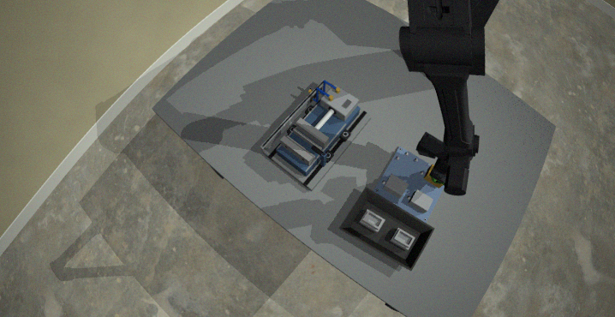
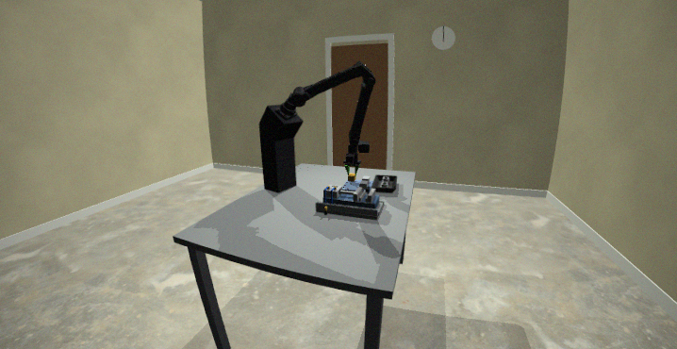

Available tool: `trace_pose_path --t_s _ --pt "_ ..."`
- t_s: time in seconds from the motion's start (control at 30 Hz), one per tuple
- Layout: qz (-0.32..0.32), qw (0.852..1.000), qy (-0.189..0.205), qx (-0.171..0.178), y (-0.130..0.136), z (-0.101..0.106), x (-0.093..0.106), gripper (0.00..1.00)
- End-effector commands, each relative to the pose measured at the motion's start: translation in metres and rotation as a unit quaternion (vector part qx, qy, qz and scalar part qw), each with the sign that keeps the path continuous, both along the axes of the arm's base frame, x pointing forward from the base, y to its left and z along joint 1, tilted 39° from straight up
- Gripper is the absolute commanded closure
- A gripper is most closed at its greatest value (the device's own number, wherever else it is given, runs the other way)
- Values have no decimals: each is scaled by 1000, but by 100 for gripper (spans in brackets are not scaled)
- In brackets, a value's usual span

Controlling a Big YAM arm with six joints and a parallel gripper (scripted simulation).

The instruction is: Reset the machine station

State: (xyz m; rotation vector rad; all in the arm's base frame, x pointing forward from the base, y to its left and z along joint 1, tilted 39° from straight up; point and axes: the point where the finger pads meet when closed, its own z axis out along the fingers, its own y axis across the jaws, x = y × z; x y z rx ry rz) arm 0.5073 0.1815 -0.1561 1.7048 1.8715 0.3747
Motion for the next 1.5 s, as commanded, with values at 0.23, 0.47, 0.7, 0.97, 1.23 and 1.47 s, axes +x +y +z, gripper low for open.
trace_pose_path --t_s 0.23,0.47,0.7,0.97,1.23,1.47 --pt "1 1000 -16 11 6 25 7 100" --pt "1 1000 -16 11 6 25 7 100" --pt "1 1000 -17 11 6 26 7 100" --pt "1 1000 -17 11 6 26 7 100" --pt "1 1000 -17 11 6 26 7 100" --pt "1 1000 -17 11 6 26 7 36"
